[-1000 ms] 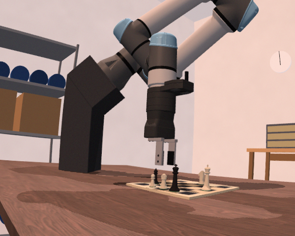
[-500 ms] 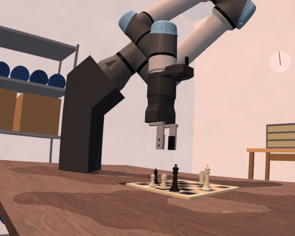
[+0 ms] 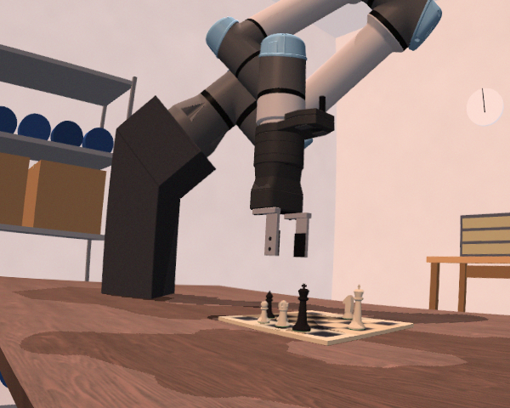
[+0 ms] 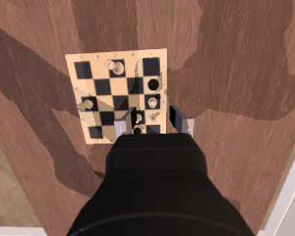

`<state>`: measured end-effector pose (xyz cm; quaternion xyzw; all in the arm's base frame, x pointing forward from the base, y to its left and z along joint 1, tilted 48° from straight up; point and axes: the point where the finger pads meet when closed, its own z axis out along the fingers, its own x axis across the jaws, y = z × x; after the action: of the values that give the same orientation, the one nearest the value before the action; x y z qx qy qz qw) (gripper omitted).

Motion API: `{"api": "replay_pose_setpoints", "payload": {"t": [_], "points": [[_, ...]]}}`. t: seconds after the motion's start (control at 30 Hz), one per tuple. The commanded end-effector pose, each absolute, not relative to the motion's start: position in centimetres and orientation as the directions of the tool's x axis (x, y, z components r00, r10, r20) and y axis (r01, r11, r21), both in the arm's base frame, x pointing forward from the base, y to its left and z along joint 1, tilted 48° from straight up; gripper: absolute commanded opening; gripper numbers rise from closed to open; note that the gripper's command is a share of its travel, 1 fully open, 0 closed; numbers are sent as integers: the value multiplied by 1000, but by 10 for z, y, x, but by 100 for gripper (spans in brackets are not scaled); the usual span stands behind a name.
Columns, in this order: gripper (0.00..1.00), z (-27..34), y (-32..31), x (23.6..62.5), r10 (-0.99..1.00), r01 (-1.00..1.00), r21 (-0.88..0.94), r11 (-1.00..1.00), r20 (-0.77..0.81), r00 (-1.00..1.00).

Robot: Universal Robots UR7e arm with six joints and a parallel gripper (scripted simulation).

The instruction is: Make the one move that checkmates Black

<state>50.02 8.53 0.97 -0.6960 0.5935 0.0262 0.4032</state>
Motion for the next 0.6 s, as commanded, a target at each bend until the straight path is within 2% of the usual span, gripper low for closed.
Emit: {"api": "replay_pose_setpoints", "payload": {"t": [0.0, 0.57], "points": [[100, 11, 85, 500, -806, -846, -532, 32, -515, 293], [100, 13, 82, 497, -805, -847, -531, 33, -516, 292]]}}
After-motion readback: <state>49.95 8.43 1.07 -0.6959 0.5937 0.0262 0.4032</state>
